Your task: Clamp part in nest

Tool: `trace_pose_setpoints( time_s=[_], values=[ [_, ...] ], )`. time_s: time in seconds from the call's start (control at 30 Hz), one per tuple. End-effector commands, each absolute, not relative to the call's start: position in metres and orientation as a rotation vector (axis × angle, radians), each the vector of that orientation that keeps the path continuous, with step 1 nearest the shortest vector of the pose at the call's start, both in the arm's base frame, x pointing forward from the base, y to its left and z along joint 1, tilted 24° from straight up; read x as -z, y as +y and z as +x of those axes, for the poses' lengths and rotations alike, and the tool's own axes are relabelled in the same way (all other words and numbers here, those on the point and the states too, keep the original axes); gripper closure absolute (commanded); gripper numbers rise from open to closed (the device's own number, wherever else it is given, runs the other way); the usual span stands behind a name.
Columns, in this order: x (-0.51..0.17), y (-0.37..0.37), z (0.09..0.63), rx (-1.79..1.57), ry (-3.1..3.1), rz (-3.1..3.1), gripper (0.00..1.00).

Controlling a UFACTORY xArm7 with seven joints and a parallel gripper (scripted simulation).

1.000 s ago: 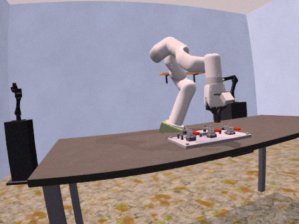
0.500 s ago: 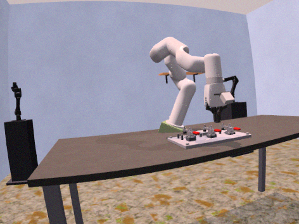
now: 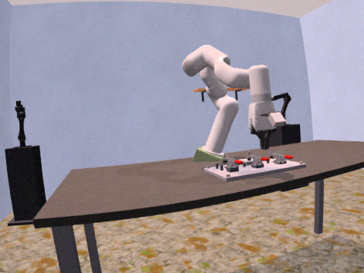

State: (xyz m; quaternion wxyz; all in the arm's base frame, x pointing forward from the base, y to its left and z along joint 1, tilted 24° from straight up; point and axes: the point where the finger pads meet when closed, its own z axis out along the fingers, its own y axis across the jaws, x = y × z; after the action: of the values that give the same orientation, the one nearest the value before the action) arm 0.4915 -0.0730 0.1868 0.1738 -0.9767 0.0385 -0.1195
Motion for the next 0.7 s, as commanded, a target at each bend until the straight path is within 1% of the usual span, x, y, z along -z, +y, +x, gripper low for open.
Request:
trace_pose_setpoints(
  time_s=[0.0,0.67],
  values=[
    [-0.1887,-0.0738,0.4938,0.344,0.111,-2.769,1.0],
    [-0.1861,-0.0729,0.4964,0.344,0.111,-2.769,1.0]
  ],
)
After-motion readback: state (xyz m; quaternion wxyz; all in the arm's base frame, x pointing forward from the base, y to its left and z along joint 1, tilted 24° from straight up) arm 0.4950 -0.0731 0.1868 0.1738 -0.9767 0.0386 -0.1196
